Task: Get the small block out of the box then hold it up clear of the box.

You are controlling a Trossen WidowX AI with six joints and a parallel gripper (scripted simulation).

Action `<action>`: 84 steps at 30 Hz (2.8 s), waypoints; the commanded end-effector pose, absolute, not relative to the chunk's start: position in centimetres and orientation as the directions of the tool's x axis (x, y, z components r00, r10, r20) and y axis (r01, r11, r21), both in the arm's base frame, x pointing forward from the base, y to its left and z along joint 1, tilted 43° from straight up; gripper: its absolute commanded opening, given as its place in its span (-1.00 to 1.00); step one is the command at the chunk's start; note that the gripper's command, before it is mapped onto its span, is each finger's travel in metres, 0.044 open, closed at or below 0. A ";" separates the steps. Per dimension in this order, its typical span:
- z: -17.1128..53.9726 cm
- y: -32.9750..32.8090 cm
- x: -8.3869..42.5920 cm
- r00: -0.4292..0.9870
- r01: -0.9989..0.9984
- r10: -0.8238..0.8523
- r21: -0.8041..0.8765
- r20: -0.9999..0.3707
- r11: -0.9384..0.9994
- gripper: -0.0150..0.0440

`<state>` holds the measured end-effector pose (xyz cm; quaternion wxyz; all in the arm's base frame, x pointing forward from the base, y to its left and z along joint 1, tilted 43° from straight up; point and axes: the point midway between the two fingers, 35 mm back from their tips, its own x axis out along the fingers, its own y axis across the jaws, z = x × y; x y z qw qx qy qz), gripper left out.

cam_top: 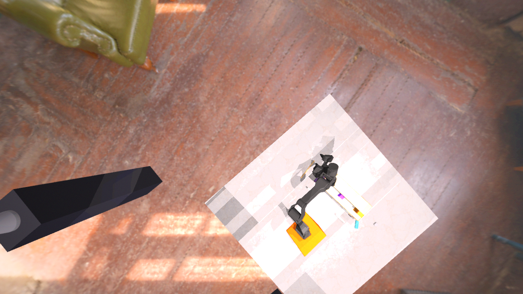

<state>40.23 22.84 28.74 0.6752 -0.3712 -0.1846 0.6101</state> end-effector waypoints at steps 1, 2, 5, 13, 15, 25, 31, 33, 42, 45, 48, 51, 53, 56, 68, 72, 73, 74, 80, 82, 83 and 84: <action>27.8 18.6 42.5 0.316 -0.719 0.916 -0.692 -0.246 0.062 0.86; 27.6 18.1 42.7 0.329 -0.722 0.910 -0.688 -0.253 0.070 0.86; 26.4 16.1 43.6 0.372 -0.739 0.882 -0.668 -0.289 0.093 0.86; 21.0 9.7 45.2 0.428 -0.803 0.790 -0.586 -0.439 0.110 0.86; 18.5 7.2 45.1 0.414 -0.834 0.760 -0.543 -0.502 0.096 0.86; 9.9 -1.5 40.7 0.218 -0.953 0.707 -0.304 -0.673 0.004 0.86; 6.8 -4.4 36.6 0.049 -0.984 0.745 -0.160 -0.665 -0.078 0.86; 6.2 -5.2 35.1 -0.010 -0.987 0.768 -0.117 -0.640 -0.110 0.86; 5.7 -6.0 33.2 -0.080 -0.986 0.802 -0.074 -0.592 -0.152 0.86; 5.7 -6.0 33.2 -0.080 -0.986 0.802 -0.074 -0.592 -0.152 0.86; 5.6 -6.0 33.2 -0.080 -0.986 0.802 -0.073 -0.592 -0.152 0.86; 5.4 -5.8 33.2 -0.080 -0.986 0.802 -0.072 -0.592 -0.152 0.86; 5.2 -5.5 33.2 -0.081 -0.986 0.802 -0.071 -0.591 -0.152 0.86; 4.9 -5.2 33.3 -0.082 -0.986 0.803 -0.070 -0.591 -0.152 0.86; 3.5 -3.7 33.4 -0.086 -0.986 0.805 -0.063 -0.587 -0.152 0.86; 3.1 -3.2 33.3 -0.088 -0.987 0.806 -0.061 -0.586 -0.152 0.86; 3.0 -3.1 33.3 -0.088 -0.987 0.806 -0.060 -0.586 -0.152 0.86; 2.9 -3.0 33.3 -0.089 -0.987 0.806 -0.059 -0.585 -0.152 0.86; 2.3 -2.3 33.3 -0.091 -0.987 0.807 -0.056 -0.583 -0.152 0.86; 2.1 -2.0 33.3 -0.092 -0.987 0.808 -0.055 -0.582 -0.152 0.86; 1.9 -1.9 33.3 -0.092 -0.987 0.808 -0.054 -0.582 -0.152 0.86; 1.8 -1.8 33.2 -0.093 -0.987 0.808 -0.053 -0.582 -0.152 0.86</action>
